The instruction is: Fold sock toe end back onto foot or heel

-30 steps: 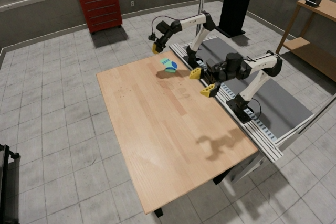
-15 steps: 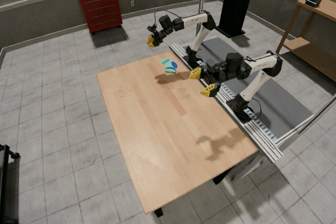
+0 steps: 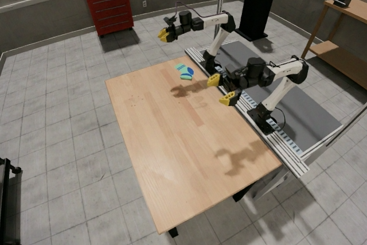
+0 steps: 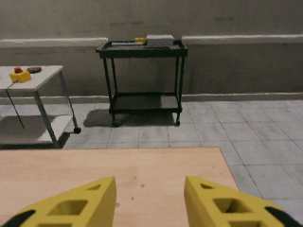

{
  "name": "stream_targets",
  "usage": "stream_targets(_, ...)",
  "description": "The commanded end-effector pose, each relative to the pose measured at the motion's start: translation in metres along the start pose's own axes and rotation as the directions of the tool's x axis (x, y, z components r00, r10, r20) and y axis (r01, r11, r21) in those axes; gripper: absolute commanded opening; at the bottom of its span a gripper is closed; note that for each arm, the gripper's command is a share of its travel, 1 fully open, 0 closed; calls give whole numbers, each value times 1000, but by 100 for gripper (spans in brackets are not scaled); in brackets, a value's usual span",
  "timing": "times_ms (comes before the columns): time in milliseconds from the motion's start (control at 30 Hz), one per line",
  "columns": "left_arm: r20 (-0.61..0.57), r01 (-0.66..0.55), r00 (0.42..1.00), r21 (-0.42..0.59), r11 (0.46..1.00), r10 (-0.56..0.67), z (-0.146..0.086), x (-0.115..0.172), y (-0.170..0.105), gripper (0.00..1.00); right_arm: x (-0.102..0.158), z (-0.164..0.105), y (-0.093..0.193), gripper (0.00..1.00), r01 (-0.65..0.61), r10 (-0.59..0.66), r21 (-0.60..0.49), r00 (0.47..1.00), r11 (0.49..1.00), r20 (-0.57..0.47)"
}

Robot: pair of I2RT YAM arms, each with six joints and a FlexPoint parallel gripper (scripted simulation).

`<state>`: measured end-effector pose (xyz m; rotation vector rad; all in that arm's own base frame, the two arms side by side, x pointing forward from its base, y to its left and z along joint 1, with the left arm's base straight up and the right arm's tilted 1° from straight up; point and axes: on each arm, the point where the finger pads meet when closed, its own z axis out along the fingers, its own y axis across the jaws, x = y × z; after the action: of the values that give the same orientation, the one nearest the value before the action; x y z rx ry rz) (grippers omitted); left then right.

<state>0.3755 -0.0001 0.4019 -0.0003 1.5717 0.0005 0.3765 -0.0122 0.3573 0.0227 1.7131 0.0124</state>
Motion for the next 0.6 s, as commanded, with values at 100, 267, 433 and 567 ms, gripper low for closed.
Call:
stream_targets(100, -21, 8, 1000, -10, 1000, -8, -1, 9, 4, 100, -55, -4, 9, 39, 37, -40, 22, 984, 999, 172)
stream_targets(267, -20, 8, 1000, -1, 1000, -8, -1, 9, 1, 100, -45, -2, 12, 39, 36, -38, 12, 989, 999, 142)
stream_targets(433, -19, 8, 1000, 2, 1000, -8, -1, 8, 0, 100, -66, -19, 16, 39, 21, -16, -21, 980, 1000, 197)
stream_targets(567, -17, 8, 1000, 12, 1000, -7, -1, 8, -4, 100, -42, -4, 12, 39, 14, -14, -1, 991, 1000, 132)
